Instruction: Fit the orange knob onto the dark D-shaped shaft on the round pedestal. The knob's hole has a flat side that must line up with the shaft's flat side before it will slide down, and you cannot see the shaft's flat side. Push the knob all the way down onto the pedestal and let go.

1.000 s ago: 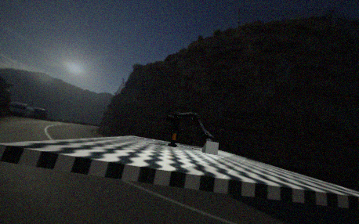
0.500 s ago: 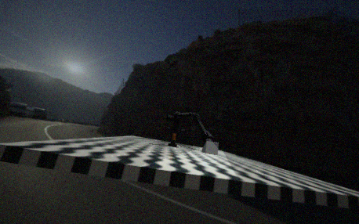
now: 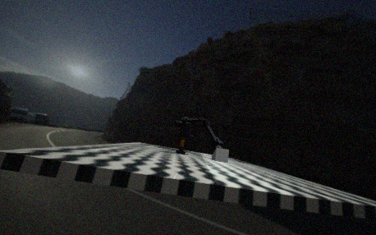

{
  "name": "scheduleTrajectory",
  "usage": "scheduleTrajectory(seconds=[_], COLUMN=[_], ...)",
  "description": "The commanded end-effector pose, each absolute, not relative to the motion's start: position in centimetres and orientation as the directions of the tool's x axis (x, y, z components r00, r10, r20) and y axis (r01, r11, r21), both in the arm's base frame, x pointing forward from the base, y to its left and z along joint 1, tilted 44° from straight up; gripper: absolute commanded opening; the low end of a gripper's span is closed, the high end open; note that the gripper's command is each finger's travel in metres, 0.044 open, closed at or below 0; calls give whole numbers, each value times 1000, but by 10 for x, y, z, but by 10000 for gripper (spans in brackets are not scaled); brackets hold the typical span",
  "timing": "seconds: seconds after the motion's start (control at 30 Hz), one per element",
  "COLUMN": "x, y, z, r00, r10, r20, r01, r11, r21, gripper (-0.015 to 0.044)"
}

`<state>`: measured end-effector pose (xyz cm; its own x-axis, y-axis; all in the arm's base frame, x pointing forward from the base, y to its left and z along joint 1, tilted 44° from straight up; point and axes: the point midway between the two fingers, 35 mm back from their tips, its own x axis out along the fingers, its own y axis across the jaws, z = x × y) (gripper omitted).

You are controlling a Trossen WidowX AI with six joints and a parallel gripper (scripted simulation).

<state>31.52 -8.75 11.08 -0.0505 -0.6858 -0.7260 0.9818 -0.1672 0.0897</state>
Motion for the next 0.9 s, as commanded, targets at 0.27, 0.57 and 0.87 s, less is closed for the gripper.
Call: scheduleTrajectory(seconds=[0.27, 0.57, 0.87], x=[316, 316, 315], y=[-89, -89, -90], z=[109, 108, 108], r00=[-47, -47, -47], r10=[-687, -687, -687], r20=[-725, -725, -725], r01=[981, 985, 984], r11=[-170, -155, -157], r21=[97, 83, 85], gripper=[0, 0, 0])
